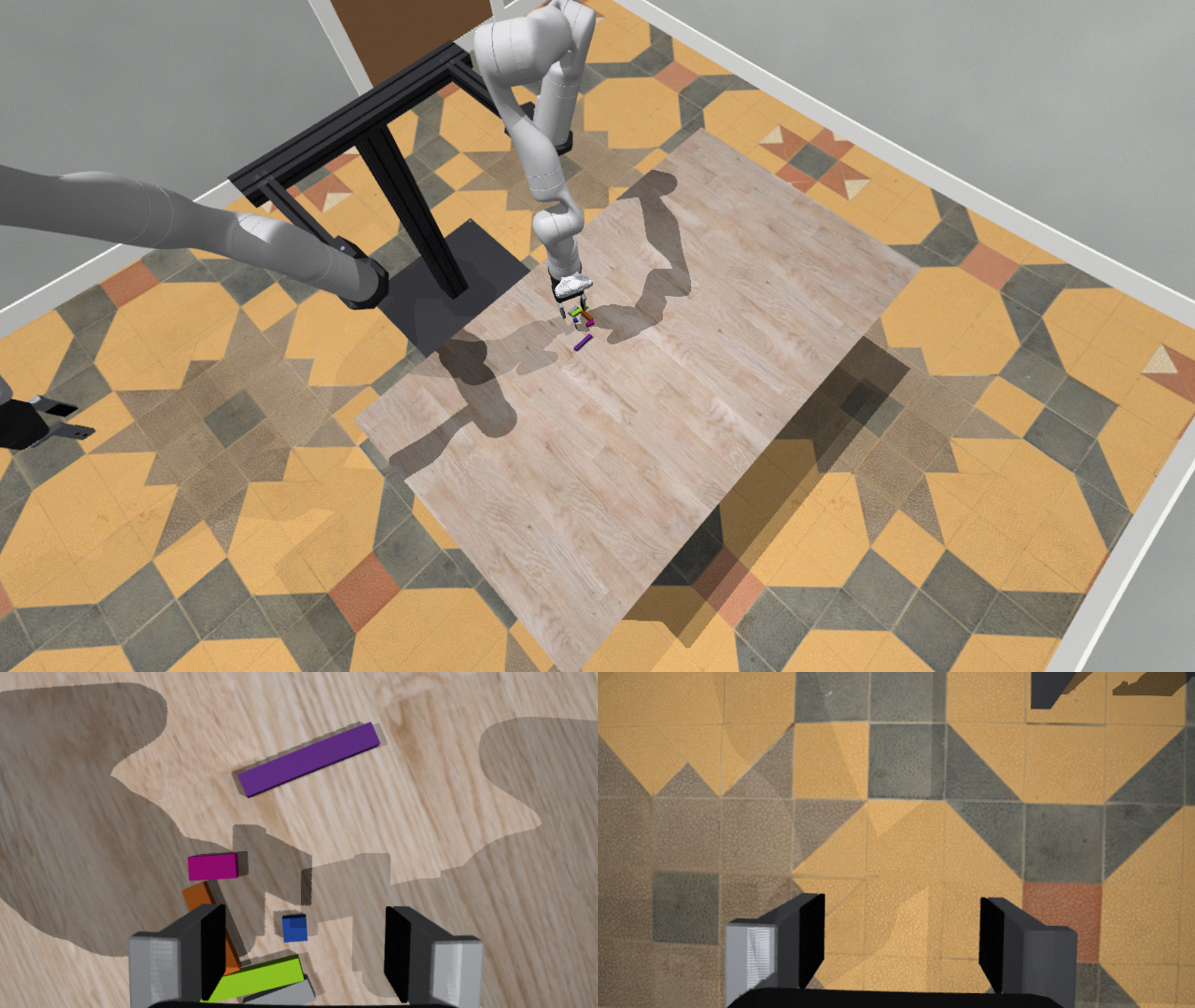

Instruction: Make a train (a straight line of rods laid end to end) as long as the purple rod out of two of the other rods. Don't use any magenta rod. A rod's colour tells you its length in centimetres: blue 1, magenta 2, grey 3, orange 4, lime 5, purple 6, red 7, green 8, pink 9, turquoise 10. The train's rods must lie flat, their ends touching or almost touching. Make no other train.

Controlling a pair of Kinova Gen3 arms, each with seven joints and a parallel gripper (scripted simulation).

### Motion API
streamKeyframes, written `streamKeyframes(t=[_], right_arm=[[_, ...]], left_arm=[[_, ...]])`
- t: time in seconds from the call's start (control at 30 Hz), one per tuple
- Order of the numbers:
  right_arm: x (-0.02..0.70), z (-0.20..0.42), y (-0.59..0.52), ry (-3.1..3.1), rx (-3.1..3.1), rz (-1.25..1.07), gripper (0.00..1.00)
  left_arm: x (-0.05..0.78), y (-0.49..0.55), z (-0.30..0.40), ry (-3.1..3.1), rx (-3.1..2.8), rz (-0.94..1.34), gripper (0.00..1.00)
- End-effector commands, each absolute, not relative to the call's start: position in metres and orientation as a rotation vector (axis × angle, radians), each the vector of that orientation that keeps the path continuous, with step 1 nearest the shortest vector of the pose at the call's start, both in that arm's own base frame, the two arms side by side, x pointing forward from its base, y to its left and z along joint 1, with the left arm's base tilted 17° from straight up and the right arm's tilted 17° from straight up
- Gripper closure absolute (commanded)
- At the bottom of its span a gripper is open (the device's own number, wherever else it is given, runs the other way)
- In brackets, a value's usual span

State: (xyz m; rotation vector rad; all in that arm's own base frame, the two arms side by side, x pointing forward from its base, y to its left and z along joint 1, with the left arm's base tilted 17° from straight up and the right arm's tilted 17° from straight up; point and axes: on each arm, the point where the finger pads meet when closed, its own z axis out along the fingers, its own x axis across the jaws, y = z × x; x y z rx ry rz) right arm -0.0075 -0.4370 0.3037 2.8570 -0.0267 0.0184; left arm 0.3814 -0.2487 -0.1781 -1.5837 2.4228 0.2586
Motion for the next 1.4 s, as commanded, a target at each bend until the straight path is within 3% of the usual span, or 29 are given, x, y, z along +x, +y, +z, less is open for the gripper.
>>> streamKeyframes(t=[0.0, 0.3, 0.33, 1.37], right_arm=[[-0.0076, 0.3044, -0.4372, -0.027, 2.855, 0.019, 0.0], [-0.0076, 0.3044, -0.4372, -0.027, 2.855, 0.019, 0.0], [-0.0076, 0.3044, -0.4372, -0.027, 2.855, 0.019, 0.0], [-0.0076, 0.3044, -0.4372, -0.027, 2.855, 0.019, 0.0]], left_arm=[[0.3803, -0.2459, -0.177, 2.371, -1.642, 0.245, 0.0], [0.3796, -0.2438, -0.1766, 2.343, -1.674, 0.239, 0.0], [0.3796, -0.2438, -0.1766, 2.343, -1.674, 0.239, 0.46], [0.3801, -0.2425, -0.1814, 2.343, -1.674, 0.238, 0.46]])
